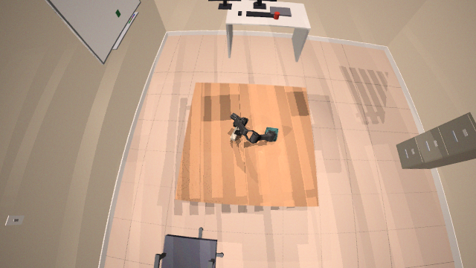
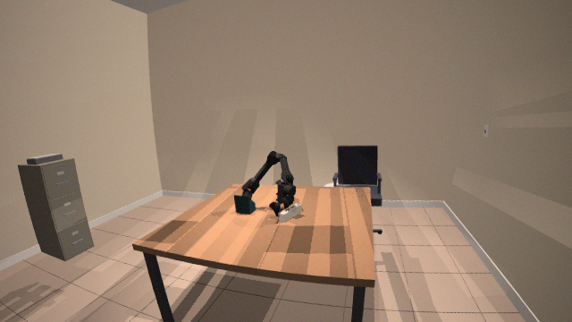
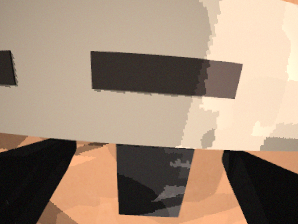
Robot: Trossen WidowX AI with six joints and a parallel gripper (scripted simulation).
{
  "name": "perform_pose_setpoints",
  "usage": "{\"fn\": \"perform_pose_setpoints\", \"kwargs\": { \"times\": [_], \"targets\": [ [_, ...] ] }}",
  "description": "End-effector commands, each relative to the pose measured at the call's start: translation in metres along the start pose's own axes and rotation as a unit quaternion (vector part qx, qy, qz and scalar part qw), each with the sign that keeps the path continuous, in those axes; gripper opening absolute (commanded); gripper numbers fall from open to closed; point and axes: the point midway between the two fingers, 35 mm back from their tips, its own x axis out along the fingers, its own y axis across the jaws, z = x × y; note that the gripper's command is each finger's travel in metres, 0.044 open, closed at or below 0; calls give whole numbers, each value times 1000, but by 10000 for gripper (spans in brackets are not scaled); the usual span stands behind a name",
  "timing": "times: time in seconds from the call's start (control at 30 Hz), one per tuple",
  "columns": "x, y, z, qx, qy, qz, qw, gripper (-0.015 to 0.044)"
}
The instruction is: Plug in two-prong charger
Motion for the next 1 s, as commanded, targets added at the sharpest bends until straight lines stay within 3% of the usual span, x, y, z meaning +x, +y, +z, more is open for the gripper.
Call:
{"fn": "perform_pose_setpoints", "kwargs": {
  "times": [0.0, 0.97],
  "targets": [
    [0, 0, -1, -2, -2, 0, 1000, 440],
    [1, 0, -10, -7, -10, -1, 1000, 440]
  ]
}}
